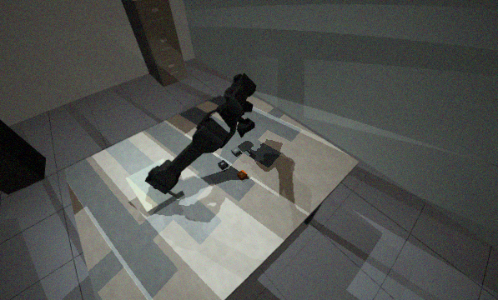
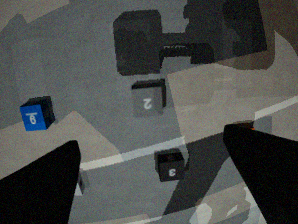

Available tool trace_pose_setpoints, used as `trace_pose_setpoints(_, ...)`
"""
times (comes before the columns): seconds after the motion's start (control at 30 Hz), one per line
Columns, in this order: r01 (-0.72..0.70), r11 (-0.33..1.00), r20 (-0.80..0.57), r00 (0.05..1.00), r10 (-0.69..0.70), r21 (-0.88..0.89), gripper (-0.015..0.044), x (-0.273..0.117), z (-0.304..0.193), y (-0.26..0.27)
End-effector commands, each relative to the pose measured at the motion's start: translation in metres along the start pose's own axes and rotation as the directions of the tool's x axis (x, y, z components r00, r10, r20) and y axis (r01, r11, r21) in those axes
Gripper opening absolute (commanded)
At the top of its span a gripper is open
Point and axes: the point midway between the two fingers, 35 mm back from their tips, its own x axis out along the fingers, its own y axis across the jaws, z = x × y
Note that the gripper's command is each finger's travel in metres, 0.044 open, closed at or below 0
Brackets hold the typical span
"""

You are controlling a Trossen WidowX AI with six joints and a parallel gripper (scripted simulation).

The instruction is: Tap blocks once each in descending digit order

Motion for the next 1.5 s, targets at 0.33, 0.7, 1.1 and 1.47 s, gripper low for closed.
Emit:
trace_pose_setpoints(0.33, 0.002, 1.0, -0.002, 1.0, -0.002, -0.007, 0.04, 0.0, 0.001, 0.01)
trace_pose_setpoints(0.7, -0.002, 1.0, -0.002, 1.0, 0.002, -0.005, 0.04, 0.0, -0.015, 0.145)
trace_pose_setpoints(1.1, 0.0, 1.0, -0.001, 1.0, 0.0, -0.004, 0.0216, 0.079, -0.014, 0.145)
trace_pose_setpoints(1.47, 0.001, 1.0, -0.001, 1.0, -0.001, -0.004, 0.002, 0.082, -0.015, 0.145)
